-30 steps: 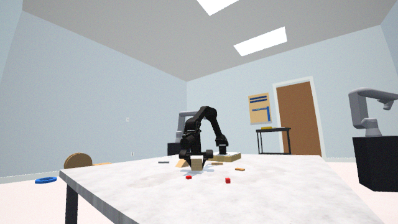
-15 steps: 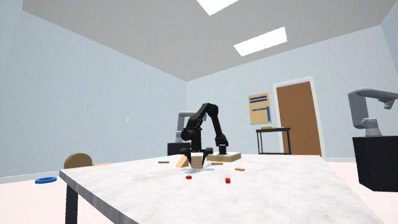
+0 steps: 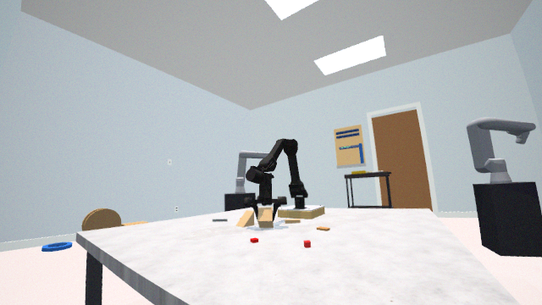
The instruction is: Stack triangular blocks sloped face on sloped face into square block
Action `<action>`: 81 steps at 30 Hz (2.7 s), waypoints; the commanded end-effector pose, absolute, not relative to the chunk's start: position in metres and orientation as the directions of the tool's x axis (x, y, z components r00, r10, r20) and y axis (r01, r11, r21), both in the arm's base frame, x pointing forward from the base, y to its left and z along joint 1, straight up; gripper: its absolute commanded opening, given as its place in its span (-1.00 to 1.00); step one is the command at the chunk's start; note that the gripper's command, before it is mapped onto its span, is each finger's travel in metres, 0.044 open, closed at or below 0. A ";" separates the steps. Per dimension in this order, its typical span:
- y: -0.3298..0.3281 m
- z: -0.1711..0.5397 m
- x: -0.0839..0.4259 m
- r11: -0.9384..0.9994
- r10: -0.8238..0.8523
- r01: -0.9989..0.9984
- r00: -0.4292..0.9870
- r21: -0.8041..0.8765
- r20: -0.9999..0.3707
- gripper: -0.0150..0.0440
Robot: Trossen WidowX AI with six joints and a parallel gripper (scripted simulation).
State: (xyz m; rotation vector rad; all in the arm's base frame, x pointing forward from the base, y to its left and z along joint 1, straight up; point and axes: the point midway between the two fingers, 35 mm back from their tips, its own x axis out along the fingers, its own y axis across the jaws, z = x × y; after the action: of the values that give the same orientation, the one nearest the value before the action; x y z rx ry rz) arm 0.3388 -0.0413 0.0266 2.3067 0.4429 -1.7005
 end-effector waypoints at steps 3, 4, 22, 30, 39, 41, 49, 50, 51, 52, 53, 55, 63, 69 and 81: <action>-0.045 0.029 0.329 -0.924 0.152 0.383 0.397 0.013 -0.905 -0.49; -0.046 0.029 0.327 -0.924 0.161 0.383 0.418 0.013 -0.894 -0.49; -0.058 0.022 0.298 -0.924 0.299 0.383 0.738 0.011 -0.604 -0.49; -0.059 0.025 0.301 -0.925 0.291 0.380 0.739 0.019 -0.607 0.04; -0.059 0.025 0.301 -0.925 0.291 0.380 0.739 0.019 -0.607 0.84; -0.059 0.025 0.301 -0.925 0.291 0.380 0.739 0.019 -0.607 1.00; -0.059 0.025 0.301 -0.925 0.291 0.380 0.739 0.019 -0.607 1.00; -0.059 0.025 0.301 -0.925 0.291 0.380 0.739 0.019 -0.607 1.00; -0.059 0.025 0.301 -0.925 0.291 0.380 0.739 0.019 -0.607 1.00; -0.060 0.027 0.301 -0.925 0.291 0.380 0.739 0.019 -0.607 1.00; -0.061 0.033 0.303 -0.925 0.292 0.380 0.739 0.019 -0.607 1.00; -0.062 0.055 0.306 -0.924 0.292 0.382 0.740 0.020 -0.606 1.00; -0.058 0.126 0.299 -0.923 0.295 0.385 0.739 0.020 -0.605 1.00; -0.071 0.112 0.294 -0.817 0.285 0.520 0.740 0.248 -0.610 1.00; -0.096 0.081 0.255 -0.079 0.292 0.686 0.710 0.723 -0.641 1.00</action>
State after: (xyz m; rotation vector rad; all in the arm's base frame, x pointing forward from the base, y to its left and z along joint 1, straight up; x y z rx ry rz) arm 0.2774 -0.0888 0.1029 2.0488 0.7039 -0.5690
